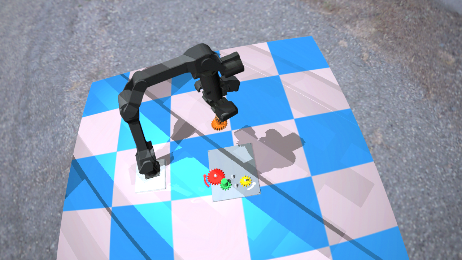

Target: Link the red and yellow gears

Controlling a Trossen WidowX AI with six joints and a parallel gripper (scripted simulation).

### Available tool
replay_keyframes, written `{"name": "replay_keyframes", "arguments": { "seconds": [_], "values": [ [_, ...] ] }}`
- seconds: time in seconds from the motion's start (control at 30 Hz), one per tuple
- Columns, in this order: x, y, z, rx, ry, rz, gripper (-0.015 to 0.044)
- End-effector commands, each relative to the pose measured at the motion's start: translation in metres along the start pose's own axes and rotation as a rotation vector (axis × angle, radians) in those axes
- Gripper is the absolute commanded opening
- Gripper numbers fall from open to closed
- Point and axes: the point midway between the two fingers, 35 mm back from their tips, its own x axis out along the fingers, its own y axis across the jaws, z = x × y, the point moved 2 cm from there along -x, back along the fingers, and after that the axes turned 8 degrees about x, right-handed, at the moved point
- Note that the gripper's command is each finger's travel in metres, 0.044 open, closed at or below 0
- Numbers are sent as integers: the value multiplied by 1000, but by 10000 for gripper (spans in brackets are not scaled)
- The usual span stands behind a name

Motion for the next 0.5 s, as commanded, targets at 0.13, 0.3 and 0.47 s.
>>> {"name": "replay_keyframes", "arguments": {
  "seconds": [0.13, 0.3, 0.47],
  "values": [
    [-3, -9, 0, -4, -7, -1, 0],
    [2, -21, 1, -6, -7, -3, 0],
    [6, -33, 1, -11, -7, -7, 0]
  ]
}}
